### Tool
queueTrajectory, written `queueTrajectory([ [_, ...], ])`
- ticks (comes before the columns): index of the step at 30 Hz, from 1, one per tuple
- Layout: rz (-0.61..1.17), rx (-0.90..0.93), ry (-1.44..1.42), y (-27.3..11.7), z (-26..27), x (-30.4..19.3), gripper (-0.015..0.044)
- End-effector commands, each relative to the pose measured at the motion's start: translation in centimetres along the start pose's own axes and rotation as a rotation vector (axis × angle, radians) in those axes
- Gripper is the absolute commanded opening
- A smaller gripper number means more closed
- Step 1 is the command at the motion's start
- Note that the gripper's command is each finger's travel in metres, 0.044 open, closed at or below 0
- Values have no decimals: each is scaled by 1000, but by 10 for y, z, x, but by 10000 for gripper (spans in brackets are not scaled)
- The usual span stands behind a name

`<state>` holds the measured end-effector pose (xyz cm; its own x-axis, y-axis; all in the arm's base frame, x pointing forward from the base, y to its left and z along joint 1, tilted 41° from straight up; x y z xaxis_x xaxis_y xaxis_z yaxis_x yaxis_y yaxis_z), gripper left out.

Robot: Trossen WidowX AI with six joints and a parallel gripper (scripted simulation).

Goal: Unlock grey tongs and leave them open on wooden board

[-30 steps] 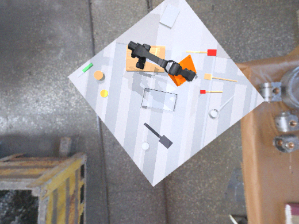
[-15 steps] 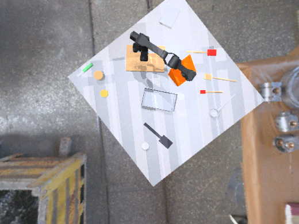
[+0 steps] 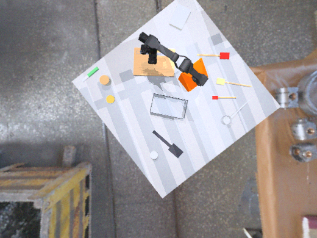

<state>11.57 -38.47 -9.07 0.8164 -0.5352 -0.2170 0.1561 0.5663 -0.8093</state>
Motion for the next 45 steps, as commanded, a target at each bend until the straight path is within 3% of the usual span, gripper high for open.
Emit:
queueTrajectory([
  [1,-83,-25,14,-6,-3,-3,-150],
  [45,-803,-186,48,-6,-2,-67,-150],
])
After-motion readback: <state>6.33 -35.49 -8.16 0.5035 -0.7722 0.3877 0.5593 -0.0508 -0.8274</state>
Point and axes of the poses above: the point midway between the two fingers, 35 mm back from their tips, its own y axis out along the fingers, its own z axis across the jaws, x = y × z, the point moved 9 cm from there along -y, back along the fingers, and after that the axes turned 13 degrees about -y, right-handed, at the moved point
